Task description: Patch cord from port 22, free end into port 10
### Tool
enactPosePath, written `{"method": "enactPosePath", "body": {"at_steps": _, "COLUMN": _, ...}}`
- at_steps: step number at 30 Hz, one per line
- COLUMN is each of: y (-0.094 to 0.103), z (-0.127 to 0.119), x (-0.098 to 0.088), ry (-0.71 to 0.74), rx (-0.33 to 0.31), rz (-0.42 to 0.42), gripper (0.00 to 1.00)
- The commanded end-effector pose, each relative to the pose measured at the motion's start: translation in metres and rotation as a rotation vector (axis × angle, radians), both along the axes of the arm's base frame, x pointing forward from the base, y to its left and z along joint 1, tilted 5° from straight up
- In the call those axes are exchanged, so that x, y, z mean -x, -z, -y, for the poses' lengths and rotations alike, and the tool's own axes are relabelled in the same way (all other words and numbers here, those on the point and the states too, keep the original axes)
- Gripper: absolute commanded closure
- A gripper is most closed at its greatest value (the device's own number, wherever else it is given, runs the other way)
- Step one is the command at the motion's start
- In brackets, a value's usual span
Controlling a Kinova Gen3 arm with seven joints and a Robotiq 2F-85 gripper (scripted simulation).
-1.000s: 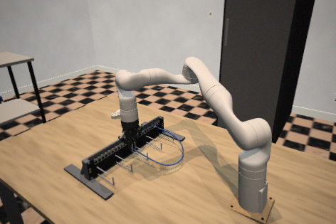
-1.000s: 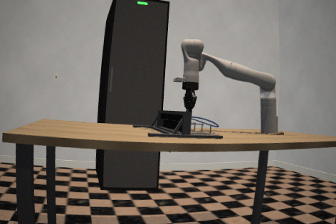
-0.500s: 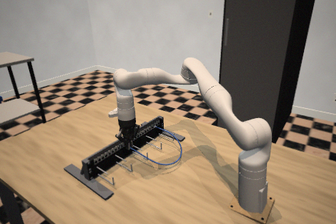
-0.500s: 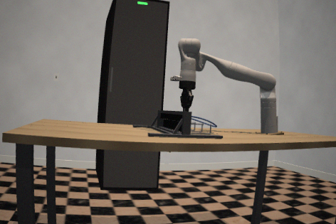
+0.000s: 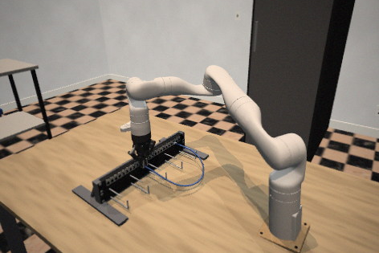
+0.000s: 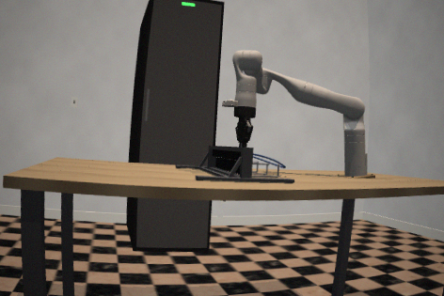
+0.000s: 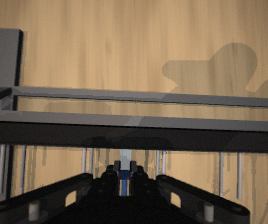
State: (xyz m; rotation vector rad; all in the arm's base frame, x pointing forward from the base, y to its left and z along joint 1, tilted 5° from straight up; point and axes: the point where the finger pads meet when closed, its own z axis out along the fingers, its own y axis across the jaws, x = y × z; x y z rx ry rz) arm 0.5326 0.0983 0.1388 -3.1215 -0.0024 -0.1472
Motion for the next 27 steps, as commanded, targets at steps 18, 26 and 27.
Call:
{"method": "enactPosePath", "body": {"at_steps": 18, "y": 0.0013, "z": 0.0044, "x": -0.0003, "ry": -0.004, "rx": 0.017, "rz": -0.004, "gripper": 1.0}}
{"method": "enactPosePath", "body": {"at_steps": 26, "y": 0.0013, "z": 0.0049, "x": -0.0001, "ry": -0.003, "rx": 0.018, "rz": -0.005, "gripper": 1.0}}
{"method": "enactPosePath", "body": {"at_steps": 27, "y": 0.0013, "z": 0.0049, "x": -0.0001, "ry": -0.003, "rx": 0.018, "rz": -0.005, "gripper": 1.0}}
